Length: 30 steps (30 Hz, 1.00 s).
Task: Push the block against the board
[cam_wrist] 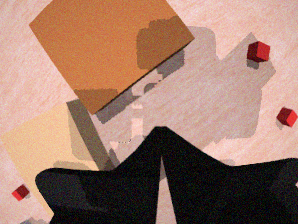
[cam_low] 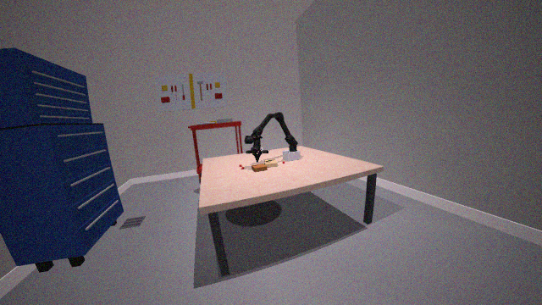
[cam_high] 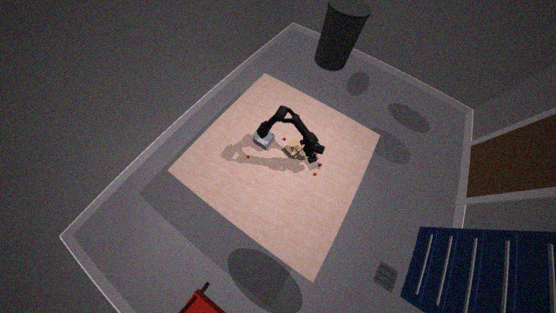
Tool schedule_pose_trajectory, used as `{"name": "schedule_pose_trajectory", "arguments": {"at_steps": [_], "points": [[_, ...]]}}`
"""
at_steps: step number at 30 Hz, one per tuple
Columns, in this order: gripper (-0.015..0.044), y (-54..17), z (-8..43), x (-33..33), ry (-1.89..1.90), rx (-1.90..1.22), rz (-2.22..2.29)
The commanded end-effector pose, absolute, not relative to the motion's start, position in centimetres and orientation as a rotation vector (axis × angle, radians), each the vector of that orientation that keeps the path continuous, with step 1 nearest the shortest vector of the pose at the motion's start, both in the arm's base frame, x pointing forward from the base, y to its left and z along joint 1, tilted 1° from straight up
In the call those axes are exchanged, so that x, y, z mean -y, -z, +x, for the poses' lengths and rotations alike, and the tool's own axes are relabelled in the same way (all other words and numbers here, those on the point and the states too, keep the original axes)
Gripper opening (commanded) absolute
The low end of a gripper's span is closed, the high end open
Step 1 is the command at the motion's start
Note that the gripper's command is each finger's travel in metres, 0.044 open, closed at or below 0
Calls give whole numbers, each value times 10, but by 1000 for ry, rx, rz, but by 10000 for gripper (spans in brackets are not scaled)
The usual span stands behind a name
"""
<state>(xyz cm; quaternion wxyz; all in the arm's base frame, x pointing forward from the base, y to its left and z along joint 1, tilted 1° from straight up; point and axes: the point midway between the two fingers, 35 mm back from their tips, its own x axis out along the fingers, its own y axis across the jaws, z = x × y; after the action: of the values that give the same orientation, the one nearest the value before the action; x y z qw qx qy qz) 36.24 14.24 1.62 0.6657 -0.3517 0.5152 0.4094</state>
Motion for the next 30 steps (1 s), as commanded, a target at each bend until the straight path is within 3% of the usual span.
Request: {"name": "schedule_pose_trajectory", "arguments": {"at_steps": [1,10,18,30], "points": [[0,-21,331,-175,-989,-1181,-891],[0,-31,255,-231,-1132,-1184,-1145],[0,23,257,-234,-1135,-1184,-1151],[0,23,257,-223,-1134,-1185,-1151]]}}
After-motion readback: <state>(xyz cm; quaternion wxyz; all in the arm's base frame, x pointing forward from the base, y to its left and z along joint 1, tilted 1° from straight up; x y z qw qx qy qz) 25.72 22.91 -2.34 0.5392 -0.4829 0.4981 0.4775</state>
